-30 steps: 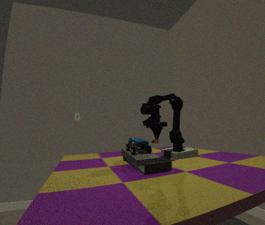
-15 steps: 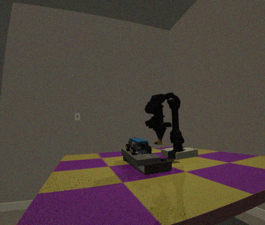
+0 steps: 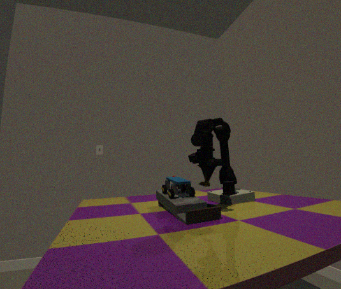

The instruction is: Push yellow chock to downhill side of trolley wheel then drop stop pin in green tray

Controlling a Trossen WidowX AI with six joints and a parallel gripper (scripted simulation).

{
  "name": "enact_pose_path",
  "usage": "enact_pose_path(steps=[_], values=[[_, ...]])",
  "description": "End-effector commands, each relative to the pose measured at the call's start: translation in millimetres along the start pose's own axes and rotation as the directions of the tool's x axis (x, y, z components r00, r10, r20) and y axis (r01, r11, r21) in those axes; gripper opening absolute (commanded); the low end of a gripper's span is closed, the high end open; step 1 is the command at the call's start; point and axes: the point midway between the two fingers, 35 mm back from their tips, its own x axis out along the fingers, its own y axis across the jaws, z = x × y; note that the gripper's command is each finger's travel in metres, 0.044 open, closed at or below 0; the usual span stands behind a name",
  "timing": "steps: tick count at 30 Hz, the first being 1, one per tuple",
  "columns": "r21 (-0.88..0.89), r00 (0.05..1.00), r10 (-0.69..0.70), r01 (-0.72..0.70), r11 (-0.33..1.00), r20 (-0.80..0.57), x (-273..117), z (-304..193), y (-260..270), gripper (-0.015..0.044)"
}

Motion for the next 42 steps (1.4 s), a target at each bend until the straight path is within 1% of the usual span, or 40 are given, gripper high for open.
enact_pose_path(steps=[1, 8, 12, 35, 42], values=[[0.006, 1.0, -0.005, 0.005, 1.0, 0.008, 0.7, 9.9, 0.9, 0.0], [0.006, 1.0, -0.005, 0.005, 1.0, 0.009, 3.5, 28.1, 2.5, 0.0], [0.006, 1.0, -0.005, 0.005, 1.0, 0.009, 5.3, 29.5, 2.6, 0.0], [0.006, 1.0, -0.006, 0.005, 1.0, 0.009, 64.1, 30.9, 2.6, 0.0], [0.006, 1.0, -0.006, 0.006, 1.0, 0.009, 67.1, 30.7, 0.9, 0.0]])
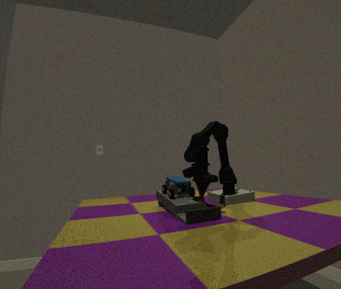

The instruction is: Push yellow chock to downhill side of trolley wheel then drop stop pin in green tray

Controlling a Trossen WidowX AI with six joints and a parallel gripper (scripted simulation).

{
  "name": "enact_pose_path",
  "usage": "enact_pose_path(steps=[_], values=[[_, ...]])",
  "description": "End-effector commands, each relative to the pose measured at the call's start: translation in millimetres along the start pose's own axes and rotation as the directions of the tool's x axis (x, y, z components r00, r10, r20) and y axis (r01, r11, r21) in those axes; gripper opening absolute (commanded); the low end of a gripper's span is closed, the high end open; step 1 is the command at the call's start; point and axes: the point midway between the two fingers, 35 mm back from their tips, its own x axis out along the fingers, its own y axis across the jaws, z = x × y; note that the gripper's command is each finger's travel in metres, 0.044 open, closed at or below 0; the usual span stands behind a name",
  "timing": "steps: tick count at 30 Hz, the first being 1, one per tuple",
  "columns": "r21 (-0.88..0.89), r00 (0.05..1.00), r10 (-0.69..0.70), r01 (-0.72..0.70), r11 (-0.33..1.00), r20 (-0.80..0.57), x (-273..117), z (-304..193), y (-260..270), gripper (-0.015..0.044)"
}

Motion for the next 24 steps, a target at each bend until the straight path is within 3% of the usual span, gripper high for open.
enact_pose_path(steps=[1, 24], values=[[-0.004, 1.0, -0.004, 0.004, 1.0, 0.0, 1.2, -0.3, -2.6, 0.0], [-0.004, 1.0, -0.006, 0.006, 1.0, 0.001, -3.0, 4.1, -25.7, 0.0]])
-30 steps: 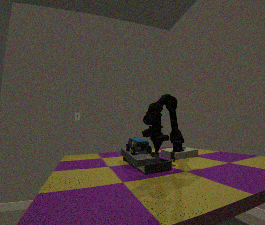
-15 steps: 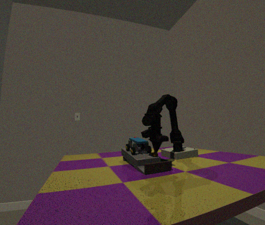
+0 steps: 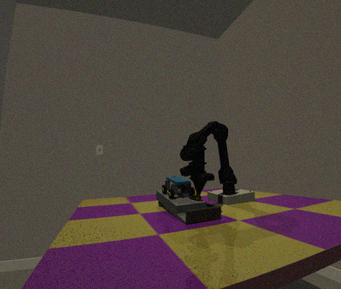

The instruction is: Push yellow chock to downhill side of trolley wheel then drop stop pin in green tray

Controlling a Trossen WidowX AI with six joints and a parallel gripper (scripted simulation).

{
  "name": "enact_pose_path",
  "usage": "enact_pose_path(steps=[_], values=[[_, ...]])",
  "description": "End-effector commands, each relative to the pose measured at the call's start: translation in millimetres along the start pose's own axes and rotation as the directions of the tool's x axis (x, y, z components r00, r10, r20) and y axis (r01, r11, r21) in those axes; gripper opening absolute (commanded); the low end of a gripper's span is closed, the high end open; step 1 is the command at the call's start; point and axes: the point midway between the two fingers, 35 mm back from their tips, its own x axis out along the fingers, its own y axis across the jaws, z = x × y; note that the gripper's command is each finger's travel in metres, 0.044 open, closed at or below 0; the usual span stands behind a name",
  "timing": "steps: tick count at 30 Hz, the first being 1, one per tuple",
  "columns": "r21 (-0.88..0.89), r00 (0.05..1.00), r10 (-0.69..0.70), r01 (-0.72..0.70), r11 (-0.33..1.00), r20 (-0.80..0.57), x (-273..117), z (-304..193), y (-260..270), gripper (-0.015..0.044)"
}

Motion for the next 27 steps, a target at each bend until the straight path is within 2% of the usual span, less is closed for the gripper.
enact_pose_path(steps=[1, 15, 22, 27], values=[[-0.004, 1.0, -0.007, 0.007, 1.0, -0.004, 0.4, -0.6, -4.9, 0.0], [-0.001, 1.0, 0.002, -0.002, 1.0, 0.0, -0.8, 0.9, -5.4, 0.0], [-0.001, 1.0, 0.002, -0.002, 1.0, 0.0, -0.8, 0.9, -5.4, 0.0184], [-0.002, 1.0, 0.0, 0.0, 1.0, -0.001, -5.9, 1.1, -5.1, 0.019]])
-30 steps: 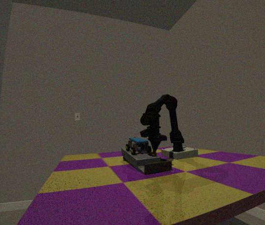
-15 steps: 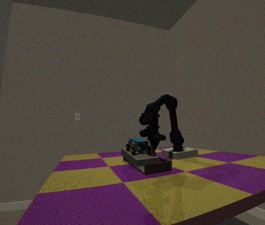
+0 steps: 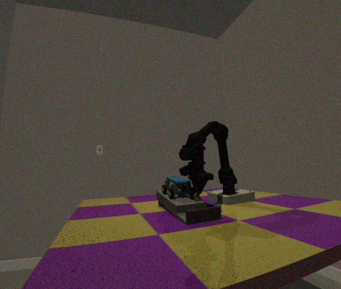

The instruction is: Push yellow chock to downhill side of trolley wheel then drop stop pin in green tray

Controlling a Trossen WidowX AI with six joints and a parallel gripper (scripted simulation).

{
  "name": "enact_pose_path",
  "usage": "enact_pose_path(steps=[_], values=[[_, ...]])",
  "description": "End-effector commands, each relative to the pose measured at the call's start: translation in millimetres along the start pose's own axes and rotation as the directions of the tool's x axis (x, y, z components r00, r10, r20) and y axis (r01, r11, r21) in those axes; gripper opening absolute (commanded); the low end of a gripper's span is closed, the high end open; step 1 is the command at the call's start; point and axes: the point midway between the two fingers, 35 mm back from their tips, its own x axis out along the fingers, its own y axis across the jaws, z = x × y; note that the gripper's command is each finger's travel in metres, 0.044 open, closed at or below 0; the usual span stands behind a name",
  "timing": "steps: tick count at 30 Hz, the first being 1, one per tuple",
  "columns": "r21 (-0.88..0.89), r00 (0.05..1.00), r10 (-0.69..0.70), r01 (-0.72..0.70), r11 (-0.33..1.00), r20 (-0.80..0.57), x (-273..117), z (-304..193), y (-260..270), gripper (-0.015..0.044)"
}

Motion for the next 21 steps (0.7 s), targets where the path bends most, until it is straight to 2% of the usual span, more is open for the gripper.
enact_pose_path(steps=[1, 16, 20, 21], values=[[0.001, 1.0, -0.003, 0.003, 1.0, 0.001, -8.4, 0.6, 0.4, 0.019], [-0.001, 1.0, -0.008, 0.008, 1.0, -0.001, -58.9, 0.2, 1.0, 0.019], [-0.005, 1.0, -0.005, 0.005, 1.0, -0.004, -52.2, -0.6, 1.4, 0.0295], [0.0, 1.0, -0.005, 0.005, 1.0, -0.001, -52.8, 0.1, 0.1, 0.0269]])
